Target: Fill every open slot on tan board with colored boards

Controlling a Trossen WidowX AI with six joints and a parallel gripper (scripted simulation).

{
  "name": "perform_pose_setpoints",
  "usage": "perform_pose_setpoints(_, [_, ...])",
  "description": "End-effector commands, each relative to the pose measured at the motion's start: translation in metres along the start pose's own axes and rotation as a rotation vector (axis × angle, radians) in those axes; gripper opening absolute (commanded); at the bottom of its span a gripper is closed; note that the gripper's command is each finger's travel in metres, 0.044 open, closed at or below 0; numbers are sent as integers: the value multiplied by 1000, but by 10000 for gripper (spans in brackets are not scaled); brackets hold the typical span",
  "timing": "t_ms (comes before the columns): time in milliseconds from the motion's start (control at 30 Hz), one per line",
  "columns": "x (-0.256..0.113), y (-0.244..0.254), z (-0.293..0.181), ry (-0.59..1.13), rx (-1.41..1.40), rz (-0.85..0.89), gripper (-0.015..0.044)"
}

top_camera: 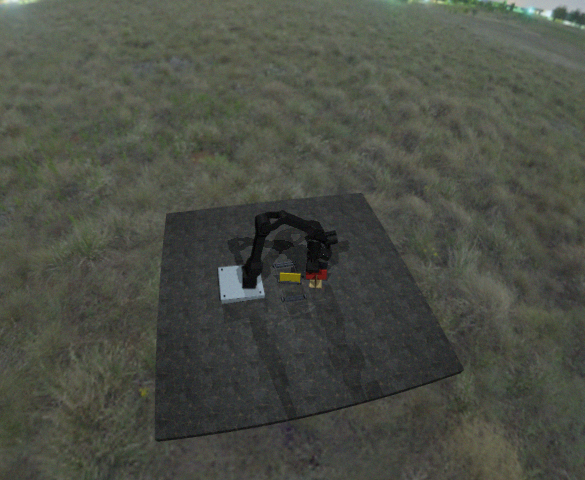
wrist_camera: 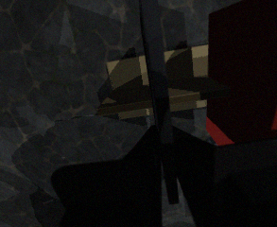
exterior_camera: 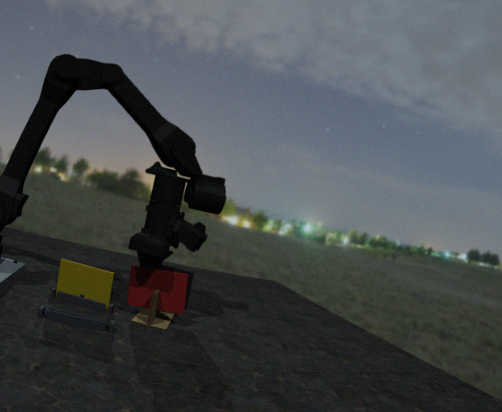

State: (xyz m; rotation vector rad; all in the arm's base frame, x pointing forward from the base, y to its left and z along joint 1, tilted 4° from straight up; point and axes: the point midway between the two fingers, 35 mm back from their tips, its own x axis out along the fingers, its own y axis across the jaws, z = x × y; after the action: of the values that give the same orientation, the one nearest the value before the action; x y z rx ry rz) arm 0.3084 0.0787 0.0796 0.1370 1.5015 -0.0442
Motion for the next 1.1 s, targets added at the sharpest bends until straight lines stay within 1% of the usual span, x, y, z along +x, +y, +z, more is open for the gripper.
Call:
perform_pose_setpoints(0, [1, 0, -1, 1, 5, -1, 0])
perform_pose_setpoints(300, [1, 0, 0, 1, 0, 0, 0])
perform_pose_setpoints(500, [1, 0, 0, 1, 0, 0, 157])
perform_pose_setpoints(533, [1, 0, 0, 1, 0, 0, 168])
perform_pose_setpoints(800, [1, 0, 0, 1, 0, 0, 168])
perform_pose_setpoints(867, [-9, 0, 1, 1, 1, 0, 168])
perform_pose_setpoints(1000, [-66, 0, 1, 1, 4, -1, 168])
perform_pose_setpoints(1067, [-76, 0, 0, 1, 5, -1, 168])
